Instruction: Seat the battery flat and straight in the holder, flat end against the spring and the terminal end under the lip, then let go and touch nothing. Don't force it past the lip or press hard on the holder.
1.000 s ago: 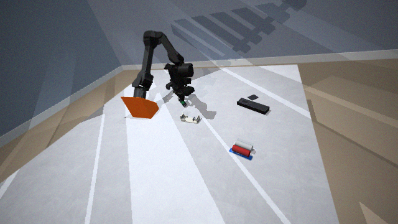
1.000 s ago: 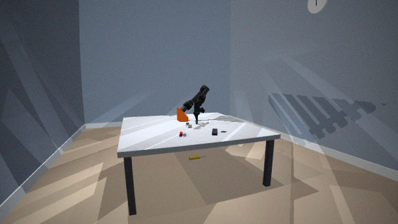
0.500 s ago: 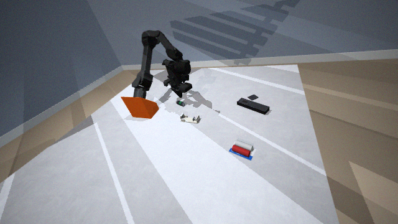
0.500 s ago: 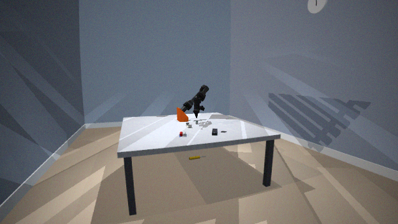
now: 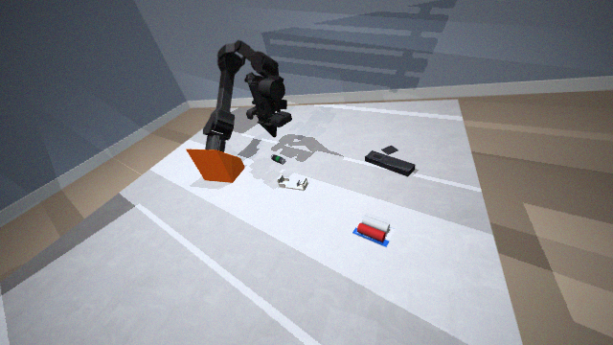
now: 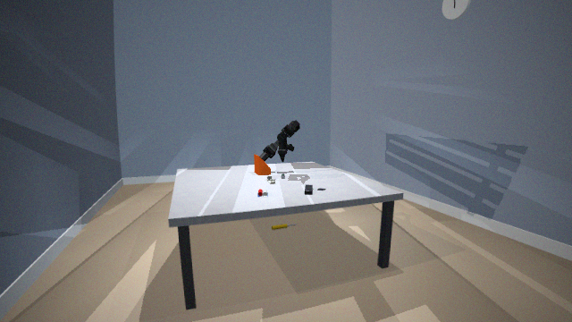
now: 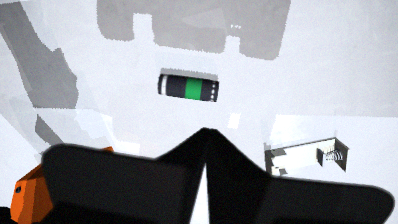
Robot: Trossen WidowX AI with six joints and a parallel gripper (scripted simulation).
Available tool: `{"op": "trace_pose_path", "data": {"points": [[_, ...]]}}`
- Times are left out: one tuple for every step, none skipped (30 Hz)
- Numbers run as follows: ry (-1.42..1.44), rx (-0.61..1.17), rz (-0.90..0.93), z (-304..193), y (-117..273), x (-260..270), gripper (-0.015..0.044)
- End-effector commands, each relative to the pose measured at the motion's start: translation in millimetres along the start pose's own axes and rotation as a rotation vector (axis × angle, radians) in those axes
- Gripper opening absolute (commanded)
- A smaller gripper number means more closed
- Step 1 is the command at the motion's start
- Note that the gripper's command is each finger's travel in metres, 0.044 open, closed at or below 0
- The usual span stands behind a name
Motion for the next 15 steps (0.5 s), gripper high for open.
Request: {"op": "trace_pose_path", "data": {"points": [[-0.003,0.0,0.0,0,0,0,0.0],[-0.003,0.0,0.0,0,0,0,0.0],[-0.013,0.0,0.0,0,-1,0,0.0026],[-0.051,0.001,0.0,0,-2,1,0.0053],[-0.113,0.002,0.0,0,-5,1,0.0079],[-0.192,0.003,0.0,1,-9,2,0.0105],[-0.271,0.004,-0.001,1,-12,3,0.0131],[-0.349,0.005,-0.001,1,-16,4,0.0157],[-0.428,0.006,-0.001,2,-19,4,0.0184],[-0.507,0.006,-0.002,2,-23,5,0.021],[-0.586,0.007,-0.002,2,-26,6,0.0236],[-0.664,0.007,-0.002,2,-30,7,0.0243],[-0.743,0.007,-0.003,3,-33,9,0.0243],[-0.821,0.007,-0.003,3,-36,10,0.0243],[-0.9,0.007,-0.003,3,-40,11,0.0243]]}}
Point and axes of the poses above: the point midway between the two fingers, 35 mm back from their tips, its own y axis back along the fingers, its own x axis across the jaws, z = x × y, the point moved 6 cm from there along y, back along the fingers, and after that the axes turned 12 degrees about y, right-handed, at the moved point
